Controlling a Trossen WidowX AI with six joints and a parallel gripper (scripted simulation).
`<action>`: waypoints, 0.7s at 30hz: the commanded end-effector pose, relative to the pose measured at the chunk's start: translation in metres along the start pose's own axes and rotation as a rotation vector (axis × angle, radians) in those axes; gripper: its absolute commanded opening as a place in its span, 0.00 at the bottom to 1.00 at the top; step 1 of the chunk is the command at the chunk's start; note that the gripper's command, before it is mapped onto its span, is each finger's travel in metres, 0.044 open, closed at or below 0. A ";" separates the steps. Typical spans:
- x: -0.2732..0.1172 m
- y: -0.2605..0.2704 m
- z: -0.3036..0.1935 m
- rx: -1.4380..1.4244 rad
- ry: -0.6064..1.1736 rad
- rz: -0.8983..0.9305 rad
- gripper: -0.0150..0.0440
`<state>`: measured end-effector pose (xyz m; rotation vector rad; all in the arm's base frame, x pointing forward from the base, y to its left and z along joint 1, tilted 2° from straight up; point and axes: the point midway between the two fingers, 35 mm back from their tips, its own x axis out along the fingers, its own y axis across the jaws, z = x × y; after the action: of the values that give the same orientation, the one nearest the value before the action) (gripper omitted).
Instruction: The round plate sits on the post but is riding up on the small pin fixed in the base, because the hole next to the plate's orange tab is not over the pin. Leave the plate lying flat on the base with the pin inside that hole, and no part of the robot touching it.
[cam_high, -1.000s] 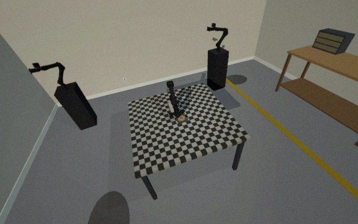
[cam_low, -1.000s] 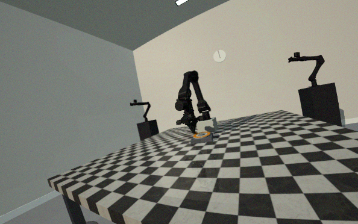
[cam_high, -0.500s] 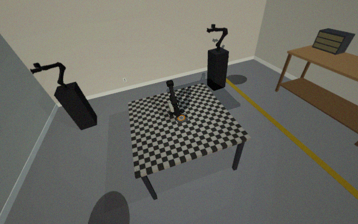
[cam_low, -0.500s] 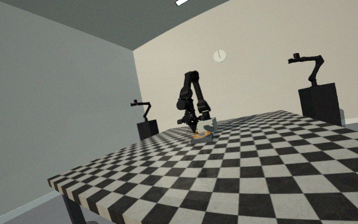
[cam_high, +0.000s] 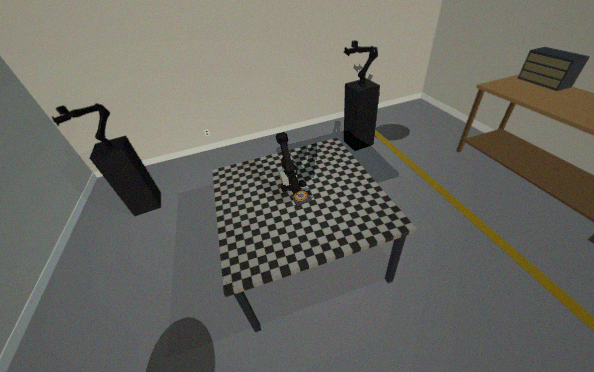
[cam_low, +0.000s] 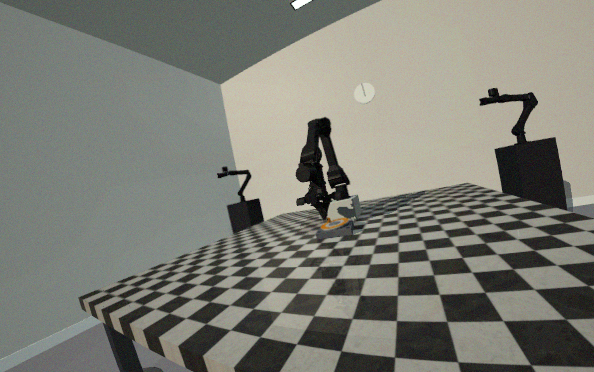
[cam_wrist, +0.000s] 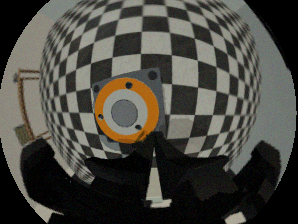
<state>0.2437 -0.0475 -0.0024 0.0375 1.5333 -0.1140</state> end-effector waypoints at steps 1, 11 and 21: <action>0.003 0.005 -0.008 -0.003 0.016 0.009 0.25; 0.001 0.010 -0.014 -0.003 0.016 0.009 0.25; 0.001 0.016 -0.019 -0.003 0.017 0.010 0.25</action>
<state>0.2317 -0.0338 -0.0024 0.0395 1.5360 -0.1106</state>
